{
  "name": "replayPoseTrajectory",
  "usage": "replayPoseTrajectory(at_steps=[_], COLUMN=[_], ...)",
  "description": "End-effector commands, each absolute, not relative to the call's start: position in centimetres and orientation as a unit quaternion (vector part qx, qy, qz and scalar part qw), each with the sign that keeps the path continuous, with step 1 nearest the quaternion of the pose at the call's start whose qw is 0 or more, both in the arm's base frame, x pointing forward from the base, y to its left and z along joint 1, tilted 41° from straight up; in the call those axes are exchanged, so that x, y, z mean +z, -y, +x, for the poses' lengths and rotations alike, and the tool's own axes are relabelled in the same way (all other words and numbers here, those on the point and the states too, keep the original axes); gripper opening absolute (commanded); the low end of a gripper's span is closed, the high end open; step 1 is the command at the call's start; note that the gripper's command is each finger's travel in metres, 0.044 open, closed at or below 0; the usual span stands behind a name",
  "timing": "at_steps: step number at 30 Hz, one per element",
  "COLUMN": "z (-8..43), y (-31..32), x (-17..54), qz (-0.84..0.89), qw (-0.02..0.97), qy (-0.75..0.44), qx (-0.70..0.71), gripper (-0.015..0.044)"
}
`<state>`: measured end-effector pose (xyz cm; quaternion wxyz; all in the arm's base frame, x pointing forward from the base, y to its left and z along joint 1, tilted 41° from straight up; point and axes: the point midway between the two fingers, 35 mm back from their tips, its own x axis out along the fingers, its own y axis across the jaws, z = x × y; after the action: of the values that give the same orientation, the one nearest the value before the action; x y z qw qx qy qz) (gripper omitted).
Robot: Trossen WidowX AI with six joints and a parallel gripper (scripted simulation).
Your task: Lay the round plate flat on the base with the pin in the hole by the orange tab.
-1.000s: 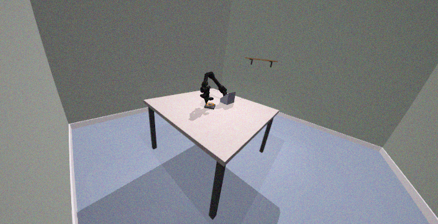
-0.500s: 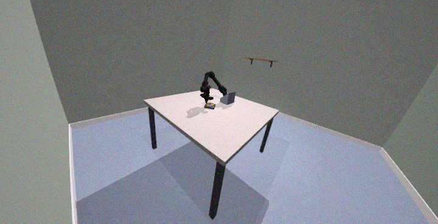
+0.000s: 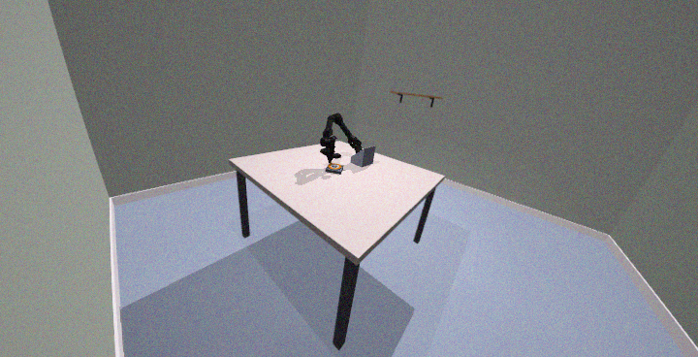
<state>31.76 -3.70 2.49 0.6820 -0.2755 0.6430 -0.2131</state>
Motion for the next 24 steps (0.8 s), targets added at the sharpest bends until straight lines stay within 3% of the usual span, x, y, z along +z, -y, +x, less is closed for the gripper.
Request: replayPoseTrajectory(at_steps=[1,24], z=[31.1,28.2], y=[3.8,3.6], x=[2.4,2.1], qz=[-0.279,-0.279], qw=[0.679,0.678], qy=[-0.646,-0.646], qx=[-0.212,-0.211], gripper=[0.0,0.0])
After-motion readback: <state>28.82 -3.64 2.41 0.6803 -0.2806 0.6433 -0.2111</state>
